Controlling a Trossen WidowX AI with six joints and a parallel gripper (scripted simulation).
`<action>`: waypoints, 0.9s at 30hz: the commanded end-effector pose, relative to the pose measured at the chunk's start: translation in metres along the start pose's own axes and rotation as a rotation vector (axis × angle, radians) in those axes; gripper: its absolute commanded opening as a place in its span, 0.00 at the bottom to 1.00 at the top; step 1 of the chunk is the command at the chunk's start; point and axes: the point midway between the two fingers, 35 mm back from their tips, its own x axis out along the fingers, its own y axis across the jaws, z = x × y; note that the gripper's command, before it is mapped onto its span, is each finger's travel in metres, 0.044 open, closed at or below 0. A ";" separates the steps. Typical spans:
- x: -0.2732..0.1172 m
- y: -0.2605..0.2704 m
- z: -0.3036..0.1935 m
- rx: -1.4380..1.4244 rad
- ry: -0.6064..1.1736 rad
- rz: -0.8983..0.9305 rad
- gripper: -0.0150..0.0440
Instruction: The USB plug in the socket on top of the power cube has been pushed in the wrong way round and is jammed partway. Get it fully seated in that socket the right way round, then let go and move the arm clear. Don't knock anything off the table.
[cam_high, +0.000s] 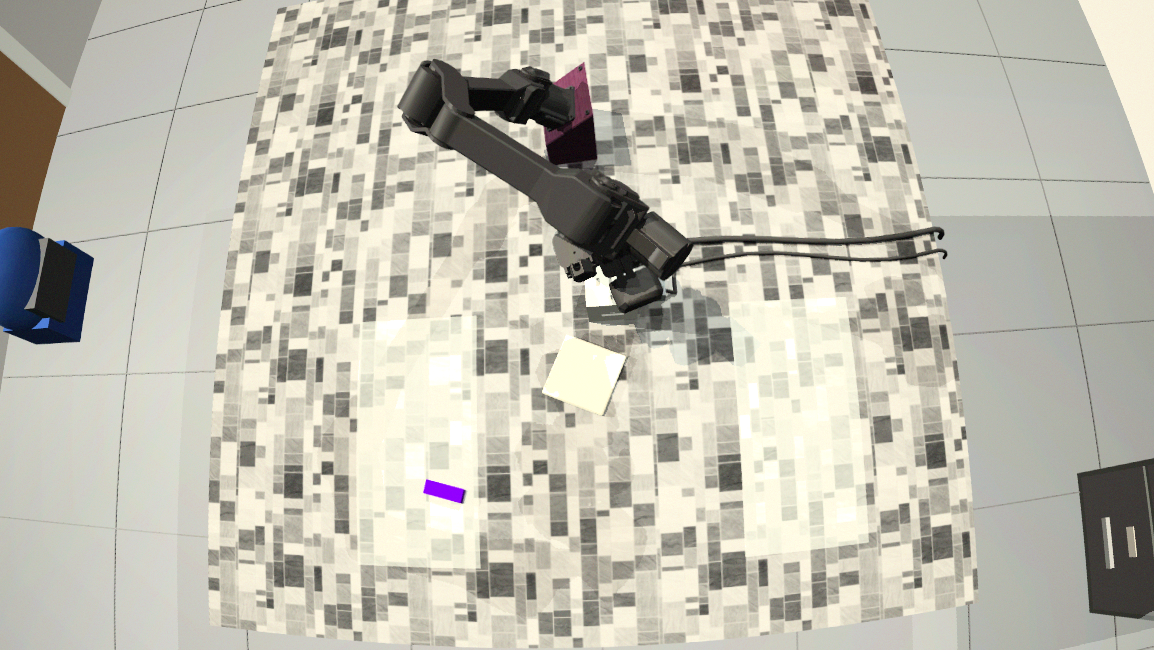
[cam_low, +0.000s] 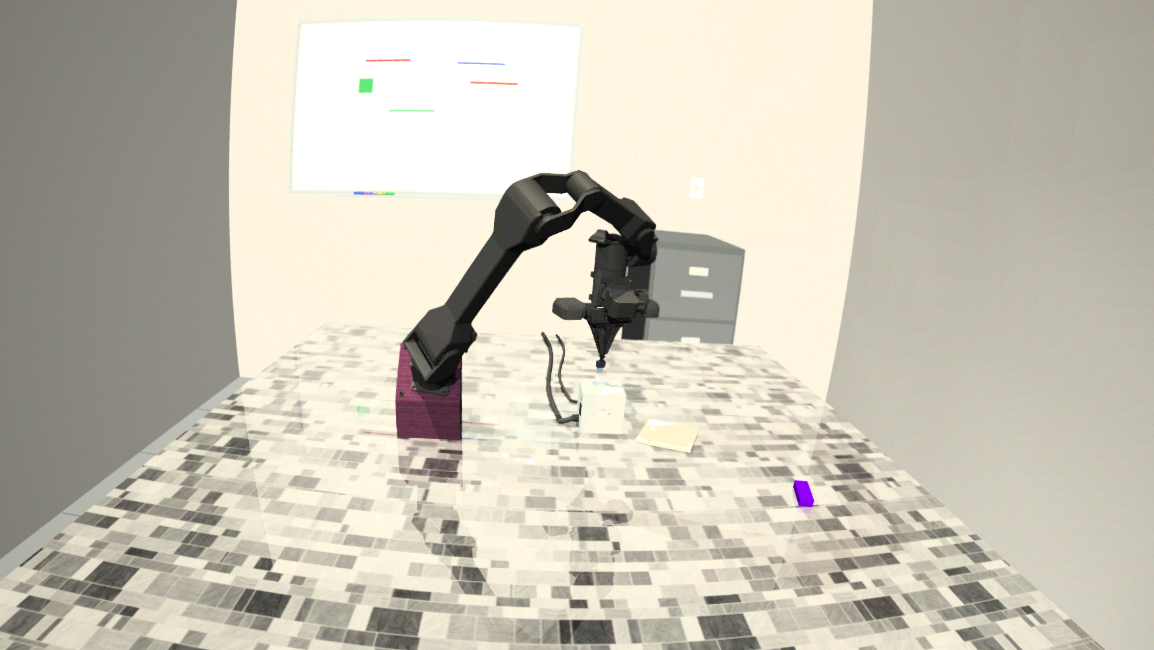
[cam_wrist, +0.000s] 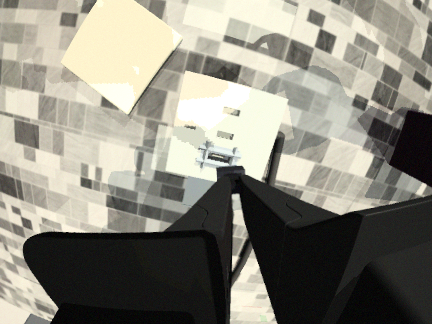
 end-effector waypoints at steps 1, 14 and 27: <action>0.000 0.000 0.000 -0.107 0.001 0.000 0.25; 0.000 0.000 0.000 -0.447 0.001 0.000 0.25; 0.000 0.000 0.000 -0.788 0.000 0.000 0.25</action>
